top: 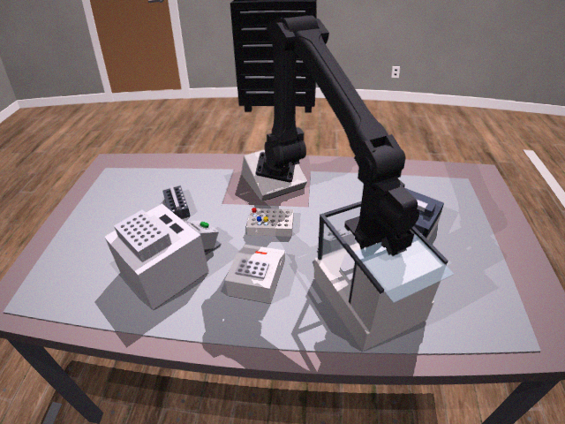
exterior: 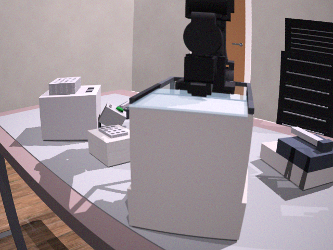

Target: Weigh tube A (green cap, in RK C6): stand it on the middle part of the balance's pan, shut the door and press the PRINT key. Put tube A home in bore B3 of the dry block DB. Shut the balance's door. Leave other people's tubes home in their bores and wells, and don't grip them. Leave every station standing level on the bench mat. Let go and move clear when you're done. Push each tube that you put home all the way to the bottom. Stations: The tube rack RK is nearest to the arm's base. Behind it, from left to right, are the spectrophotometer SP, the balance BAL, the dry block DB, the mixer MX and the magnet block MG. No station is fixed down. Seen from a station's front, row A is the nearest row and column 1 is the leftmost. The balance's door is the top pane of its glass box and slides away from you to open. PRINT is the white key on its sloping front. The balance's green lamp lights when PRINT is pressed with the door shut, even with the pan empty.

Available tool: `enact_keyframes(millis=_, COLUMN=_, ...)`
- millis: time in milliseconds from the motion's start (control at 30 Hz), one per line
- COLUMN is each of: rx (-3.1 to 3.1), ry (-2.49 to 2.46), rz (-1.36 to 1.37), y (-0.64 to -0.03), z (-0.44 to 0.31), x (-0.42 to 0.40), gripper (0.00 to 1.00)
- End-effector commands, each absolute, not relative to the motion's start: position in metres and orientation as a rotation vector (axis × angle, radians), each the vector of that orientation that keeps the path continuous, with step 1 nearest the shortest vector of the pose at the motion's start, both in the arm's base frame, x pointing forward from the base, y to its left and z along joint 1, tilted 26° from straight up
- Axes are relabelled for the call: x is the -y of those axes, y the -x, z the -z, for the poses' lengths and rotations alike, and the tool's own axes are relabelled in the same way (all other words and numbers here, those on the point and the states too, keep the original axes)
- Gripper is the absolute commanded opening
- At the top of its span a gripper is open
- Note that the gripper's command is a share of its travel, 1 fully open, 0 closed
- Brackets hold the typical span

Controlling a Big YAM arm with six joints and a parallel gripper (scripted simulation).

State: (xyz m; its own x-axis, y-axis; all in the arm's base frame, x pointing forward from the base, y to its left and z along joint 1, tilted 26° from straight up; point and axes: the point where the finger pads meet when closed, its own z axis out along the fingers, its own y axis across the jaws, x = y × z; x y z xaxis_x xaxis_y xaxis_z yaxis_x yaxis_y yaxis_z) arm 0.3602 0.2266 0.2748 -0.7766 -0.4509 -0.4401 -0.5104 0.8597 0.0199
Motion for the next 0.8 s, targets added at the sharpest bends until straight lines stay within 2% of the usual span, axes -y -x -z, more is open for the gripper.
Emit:
enact_keyframes(millis=0, rx=-2.617, ry=0.702, rz=-0.195, y=-0.361, z=-0.270, x=-0.230, gripper=0.09)
enact_keyframes(millis=667, rx=-2.617, ry=0.702, rz=-0.195, y=-0.361, z=-0.270, x=-0.230, gripper=0.09)
enact_keyframes(millis=700, rx=-2.599, ry=0.697, rz=-0.202, y=-0.359, z=-0.286, x=-0.229, gripper=0.36)
enact_keyframes(millis=767, rx=-2.579, ry=0.692, rz=-0.209, y=-0.360, z=-0.296, x=-0.229, gripper=0.36)
